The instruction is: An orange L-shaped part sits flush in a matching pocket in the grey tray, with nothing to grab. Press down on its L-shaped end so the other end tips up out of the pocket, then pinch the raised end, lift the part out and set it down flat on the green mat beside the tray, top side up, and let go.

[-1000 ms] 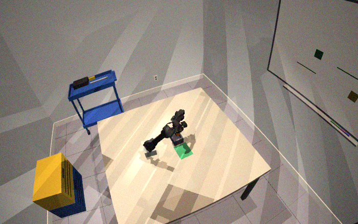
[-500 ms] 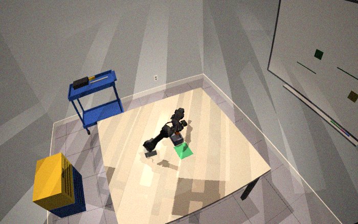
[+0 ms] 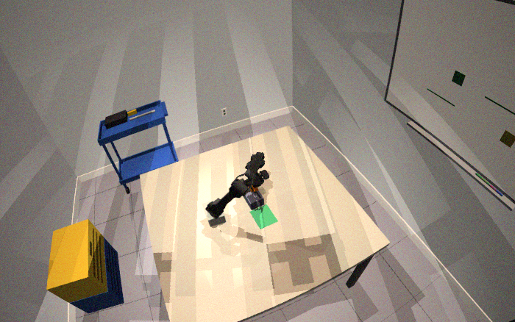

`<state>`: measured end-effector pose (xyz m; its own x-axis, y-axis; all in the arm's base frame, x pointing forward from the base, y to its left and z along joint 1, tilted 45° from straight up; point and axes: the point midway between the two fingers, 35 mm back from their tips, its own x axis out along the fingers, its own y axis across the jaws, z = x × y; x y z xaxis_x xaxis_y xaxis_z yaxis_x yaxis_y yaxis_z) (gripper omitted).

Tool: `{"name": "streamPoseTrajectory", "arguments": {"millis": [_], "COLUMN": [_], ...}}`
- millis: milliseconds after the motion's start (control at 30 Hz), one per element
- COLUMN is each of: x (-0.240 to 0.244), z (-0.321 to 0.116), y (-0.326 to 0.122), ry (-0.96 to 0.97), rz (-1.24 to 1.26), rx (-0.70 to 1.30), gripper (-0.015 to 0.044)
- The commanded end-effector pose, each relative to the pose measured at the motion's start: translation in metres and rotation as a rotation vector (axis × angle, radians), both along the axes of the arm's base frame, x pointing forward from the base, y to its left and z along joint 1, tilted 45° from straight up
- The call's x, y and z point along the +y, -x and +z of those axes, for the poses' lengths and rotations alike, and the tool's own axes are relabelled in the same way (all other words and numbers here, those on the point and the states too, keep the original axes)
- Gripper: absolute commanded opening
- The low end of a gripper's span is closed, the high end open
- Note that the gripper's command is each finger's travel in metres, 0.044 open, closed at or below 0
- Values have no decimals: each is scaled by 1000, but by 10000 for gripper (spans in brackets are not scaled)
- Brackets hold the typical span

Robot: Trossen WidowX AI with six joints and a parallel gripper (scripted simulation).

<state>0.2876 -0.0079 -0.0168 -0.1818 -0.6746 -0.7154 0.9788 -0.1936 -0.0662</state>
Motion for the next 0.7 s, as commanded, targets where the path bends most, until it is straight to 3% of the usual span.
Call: {"name": "streamPoseTrajectory", "arguments": {"millis": [0,667], "x": [7,29], "z": [4,28], "y": [-2,-8], "ry": [-7,-9], "rz": [-3,-3], "rx": [-7,-7], "gripper": [0,0]}}
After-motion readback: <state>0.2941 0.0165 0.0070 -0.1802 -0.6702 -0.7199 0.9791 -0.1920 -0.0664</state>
